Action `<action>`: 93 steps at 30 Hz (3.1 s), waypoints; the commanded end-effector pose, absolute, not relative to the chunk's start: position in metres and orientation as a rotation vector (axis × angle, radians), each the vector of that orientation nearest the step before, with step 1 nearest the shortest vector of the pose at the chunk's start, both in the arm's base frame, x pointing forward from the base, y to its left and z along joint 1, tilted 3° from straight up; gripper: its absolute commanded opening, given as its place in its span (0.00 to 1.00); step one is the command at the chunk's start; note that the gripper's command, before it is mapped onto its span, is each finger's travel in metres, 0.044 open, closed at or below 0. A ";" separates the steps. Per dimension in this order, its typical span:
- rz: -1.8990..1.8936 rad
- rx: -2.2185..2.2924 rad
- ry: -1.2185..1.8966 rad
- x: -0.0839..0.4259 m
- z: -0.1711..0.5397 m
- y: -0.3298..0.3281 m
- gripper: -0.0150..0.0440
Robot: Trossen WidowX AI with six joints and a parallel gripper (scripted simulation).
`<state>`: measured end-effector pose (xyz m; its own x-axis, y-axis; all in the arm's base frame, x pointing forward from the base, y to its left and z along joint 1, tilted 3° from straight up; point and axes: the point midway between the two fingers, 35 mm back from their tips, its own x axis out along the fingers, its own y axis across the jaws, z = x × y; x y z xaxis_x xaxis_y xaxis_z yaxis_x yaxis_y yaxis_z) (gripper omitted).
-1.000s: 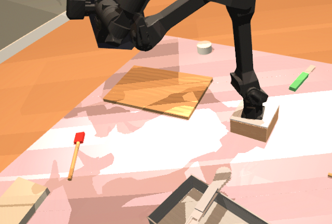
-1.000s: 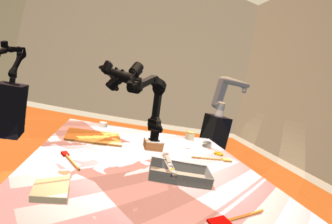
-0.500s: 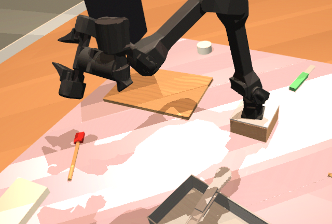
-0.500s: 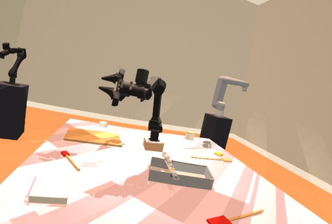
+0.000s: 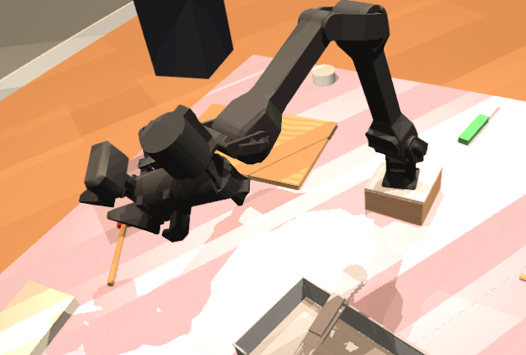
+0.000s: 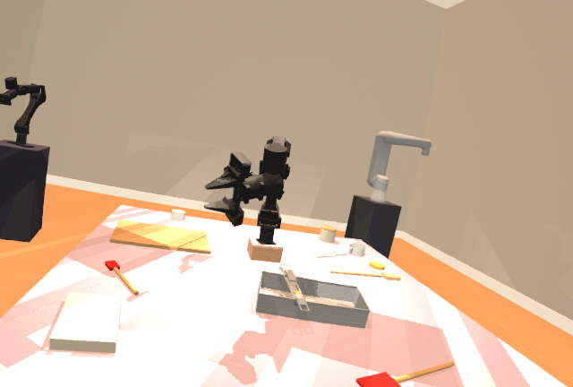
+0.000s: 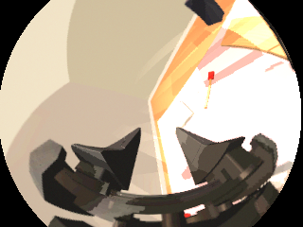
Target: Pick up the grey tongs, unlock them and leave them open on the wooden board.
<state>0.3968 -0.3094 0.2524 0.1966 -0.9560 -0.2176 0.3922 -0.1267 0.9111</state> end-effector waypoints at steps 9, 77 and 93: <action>-1.192 0.500 0.452 0.457 0.151 -0.192 0.69; -0.430 -0.455 1.519 0.417 0.031 -0.054 0.69; -0.431 -0.457 1.519 0.416 0.009 -0.068 0.69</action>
<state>0.4181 -0.0646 0.0169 0.0170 -0.5339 -0.8454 -0.0054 0.8454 -0.5340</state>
